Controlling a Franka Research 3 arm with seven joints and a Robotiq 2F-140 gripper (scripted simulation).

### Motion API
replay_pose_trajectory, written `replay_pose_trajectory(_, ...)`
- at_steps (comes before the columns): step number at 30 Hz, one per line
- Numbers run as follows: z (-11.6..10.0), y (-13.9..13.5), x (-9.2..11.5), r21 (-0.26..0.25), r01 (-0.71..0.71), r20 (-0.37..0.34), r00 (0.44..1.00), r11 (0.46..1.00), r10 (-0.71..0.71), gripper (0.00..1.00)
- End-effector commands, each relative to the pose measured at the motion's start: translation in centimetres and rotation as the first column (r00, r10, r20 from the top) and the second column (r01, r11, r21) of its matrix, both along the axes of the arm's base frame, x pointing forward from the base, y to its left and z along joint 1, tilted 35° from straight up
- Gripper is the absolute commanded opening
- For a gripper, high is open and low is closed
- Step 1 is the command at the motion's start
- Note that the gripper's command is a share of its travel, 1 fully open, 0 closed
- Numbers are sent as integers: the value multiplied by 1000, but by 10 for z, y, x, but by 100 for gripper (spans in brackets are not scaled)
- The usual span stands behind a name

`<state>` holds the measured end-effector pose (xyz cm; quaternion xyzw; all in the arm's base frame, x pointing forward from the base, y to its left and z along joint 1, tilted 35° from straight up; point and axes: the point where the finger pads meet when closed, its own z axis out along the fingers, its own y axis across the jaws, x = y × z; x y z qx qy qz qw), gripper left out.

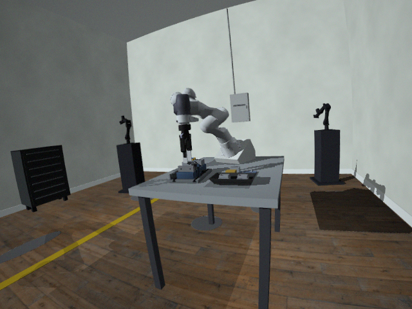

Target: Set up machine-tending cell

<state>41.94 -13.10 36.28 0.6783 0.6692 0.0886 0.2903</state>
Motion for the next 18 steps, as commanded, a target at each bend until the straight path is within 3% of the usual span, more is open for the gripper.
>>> replay_pose_trajectory(1, 3, 1, -3, 4, 4, -3, 1000, 1000, -4, 40)
replay_pose_trajectory(18, 39, 13, -25, 4, 4, -3, 1000, 1000, -4, 40)
